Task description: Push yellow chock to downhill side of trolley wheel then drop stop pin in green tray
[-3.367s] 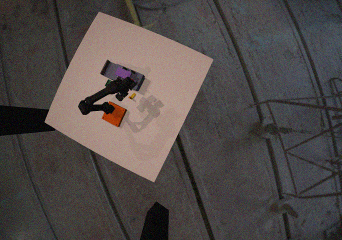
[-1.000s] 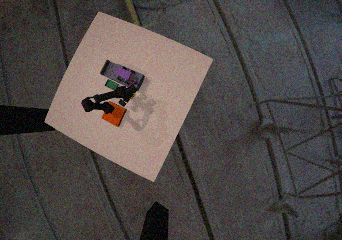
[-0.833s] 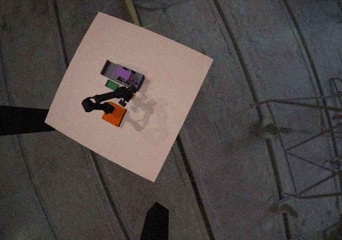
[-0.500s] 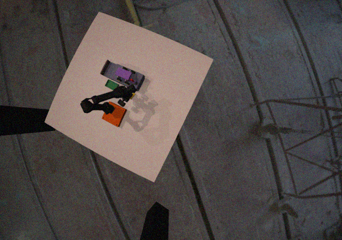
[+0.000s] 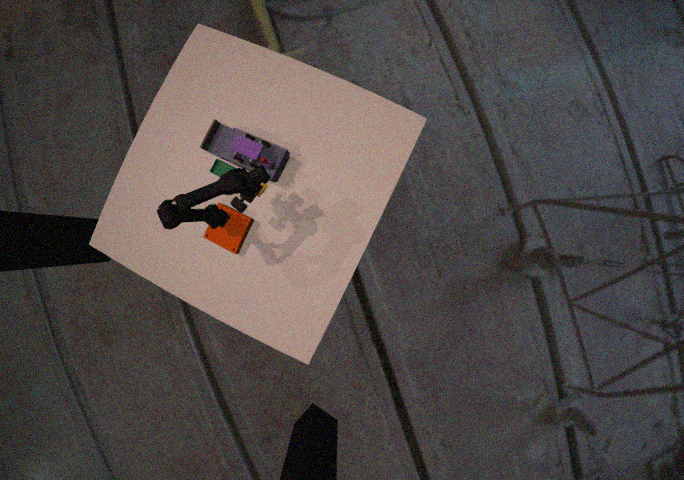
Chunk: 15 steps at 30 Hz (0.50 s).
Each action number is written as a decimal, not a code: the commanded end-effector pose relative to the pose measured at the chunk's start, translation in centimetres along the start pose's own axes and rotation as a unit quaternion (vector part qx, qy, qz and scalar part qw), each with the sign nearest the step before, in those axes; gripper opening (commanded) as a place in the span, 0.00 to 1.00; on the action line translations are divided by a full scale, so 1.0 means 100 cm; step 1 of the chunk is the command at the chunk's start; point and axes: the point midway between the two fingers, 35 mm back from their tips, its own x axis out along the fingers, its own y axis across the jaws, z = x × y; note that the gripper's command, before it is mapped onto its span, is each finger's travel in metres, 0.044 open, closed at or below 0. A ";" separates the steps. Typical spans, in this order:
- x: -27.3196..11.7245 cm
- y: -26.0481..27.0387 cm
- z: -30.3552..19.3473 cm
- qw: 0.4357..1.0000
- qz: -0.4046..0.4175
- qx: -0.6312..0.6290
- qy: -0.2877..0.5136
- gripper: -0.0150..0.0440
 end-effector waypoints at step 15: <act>-0.065 -0.001 0.002 1.000 -0.002 -0.002 -0.002 0.25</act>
